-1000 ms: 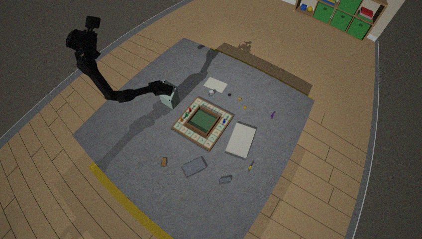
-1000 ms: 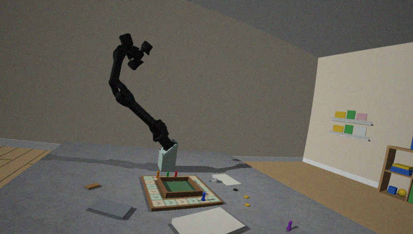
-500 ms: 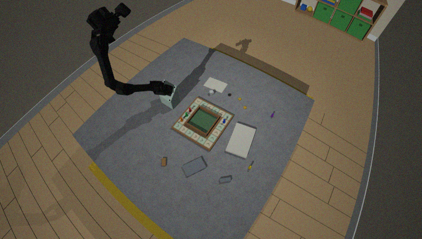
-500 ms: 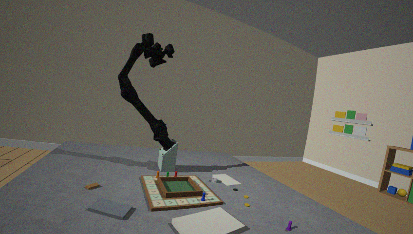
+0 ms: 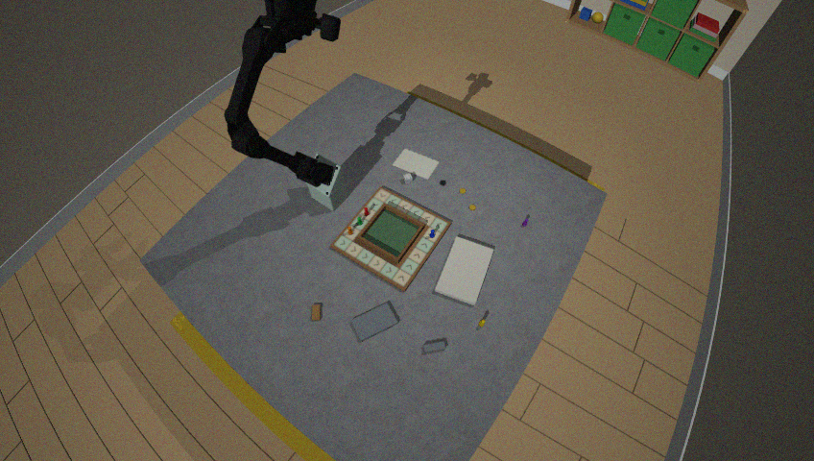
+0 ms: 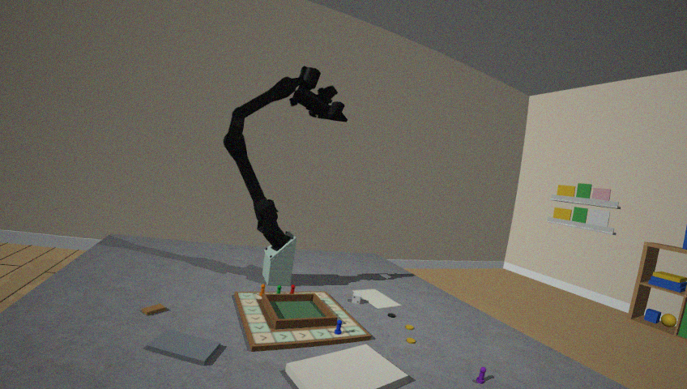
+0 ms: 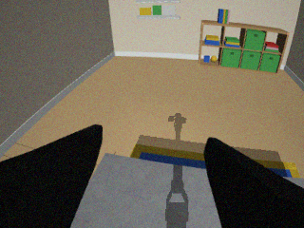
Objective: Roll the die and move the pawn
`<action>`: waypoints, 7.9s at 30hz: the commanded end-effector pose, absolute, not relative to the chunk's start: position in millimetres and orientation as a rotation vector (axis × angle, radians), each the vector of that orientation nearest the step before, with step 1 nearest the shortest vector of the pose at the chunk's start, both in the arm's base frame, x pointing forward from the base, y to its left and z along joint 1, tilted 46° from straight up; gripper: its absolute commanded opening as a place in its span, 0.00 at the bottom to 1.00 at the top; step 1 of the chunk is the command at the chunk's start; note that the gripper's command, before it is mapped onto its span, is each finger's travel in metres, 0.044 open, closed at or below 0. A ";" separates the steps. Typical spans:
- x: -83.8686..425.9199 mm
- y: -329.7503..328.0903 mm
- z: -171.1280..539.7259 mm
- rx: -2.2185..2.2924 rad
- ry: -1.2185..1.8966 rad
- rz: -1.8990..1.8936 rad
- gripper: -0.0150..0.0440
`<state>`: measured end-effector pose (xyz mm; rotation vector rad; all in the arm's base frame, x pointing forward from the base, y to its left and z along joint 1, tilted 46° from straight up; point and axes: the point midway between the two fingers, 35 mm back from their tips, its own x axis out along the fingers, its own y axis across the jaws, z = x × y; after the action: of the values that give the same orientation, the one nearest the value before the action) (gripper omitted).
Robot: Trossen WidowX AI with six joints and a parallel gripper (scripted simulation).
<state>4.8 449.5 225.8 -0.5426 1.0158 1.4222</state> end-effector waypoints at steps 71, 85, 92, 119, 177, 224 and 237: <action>200.5 63.7 -215.0 -0.042 1.232 -1.135 0.72; 200.3 62.9 -215.7 -0.042 1.232 -1.135 0.39; 205.2 86.1 -197.9 -0.039 1.235 -1.132 0.25; 222.6 135.4 -114.4 -0.223 1.396 -0.933 0.25; 274.2 -12.9 -22.1 -1.351 1.840 0.304 0.25; 254.9 -56.1 -18.0 -1.058 1.235 1.092 0.25; 266.3 -57.4 26.1 -1.058 1.229 1.091 0.25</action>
<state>269.6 -58.7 23.6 -1.0613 1.2304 1.0784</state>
